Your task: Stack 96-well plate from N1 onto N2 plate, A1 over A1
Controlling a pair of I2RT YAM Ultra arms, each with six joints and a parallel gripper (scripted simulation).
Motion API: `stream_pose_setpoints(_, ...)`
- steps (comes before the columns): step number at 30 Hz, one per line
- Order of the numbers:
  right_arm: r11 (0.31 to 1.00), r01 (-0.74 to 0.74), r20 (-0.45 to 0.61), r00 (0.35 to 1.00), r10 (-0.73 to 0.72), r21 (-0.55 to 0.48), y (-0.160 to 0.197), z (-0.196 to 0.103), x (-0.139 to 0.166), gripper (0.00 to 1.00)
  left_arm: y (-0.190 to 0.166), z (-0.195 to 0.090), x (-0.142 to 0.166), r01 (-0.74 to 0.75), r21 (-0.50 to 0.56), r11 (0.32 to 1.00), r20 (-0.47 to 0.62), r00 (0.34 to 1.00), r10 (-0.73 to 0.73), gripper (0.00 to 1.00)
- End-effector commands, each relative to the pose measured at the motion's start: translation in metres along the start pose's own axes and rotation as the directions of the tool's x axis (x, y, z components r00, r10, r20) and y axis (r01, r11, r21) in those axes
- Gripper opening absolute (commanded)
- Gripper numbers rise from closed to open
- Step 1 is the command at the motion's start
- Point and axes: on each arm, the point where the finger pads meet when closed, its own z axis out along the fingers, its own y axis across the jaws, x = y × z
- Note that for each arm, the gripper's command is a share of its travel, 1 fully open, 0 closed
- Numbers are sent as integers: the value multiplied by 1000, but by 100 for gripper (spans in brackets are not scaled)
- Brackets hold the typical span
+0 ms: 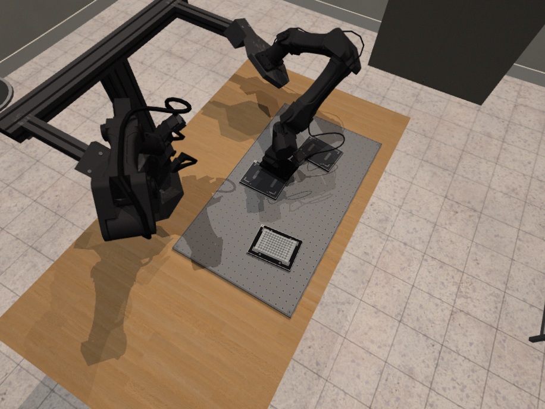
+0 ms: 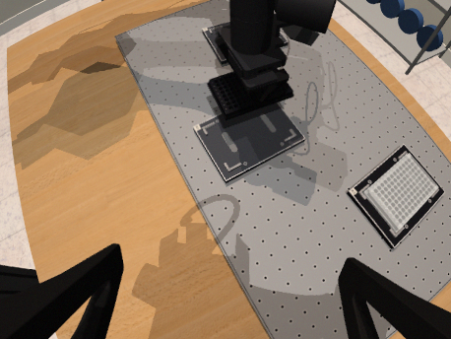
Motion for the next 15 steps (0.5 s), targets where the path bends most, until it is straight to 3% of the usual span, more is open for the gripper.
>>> stream_pose_setpoints(1,998,-27,8,1000,26,54,-15,-21,-8,100,-24,-3,16,4,-45,999,-19,1000,-4,79)
stream_pose_setpoints(8,998,-37,11,999,36,44,-13,-21,-9,100,-59,-2,21,16,-15,1000,18,1000,-16,79)
stream_pose_setpoints(15,998,-37,11,999,36,44,-13,-21,-9,100,-60,-2,27,20,-20,1000,5,1000,-20,79)
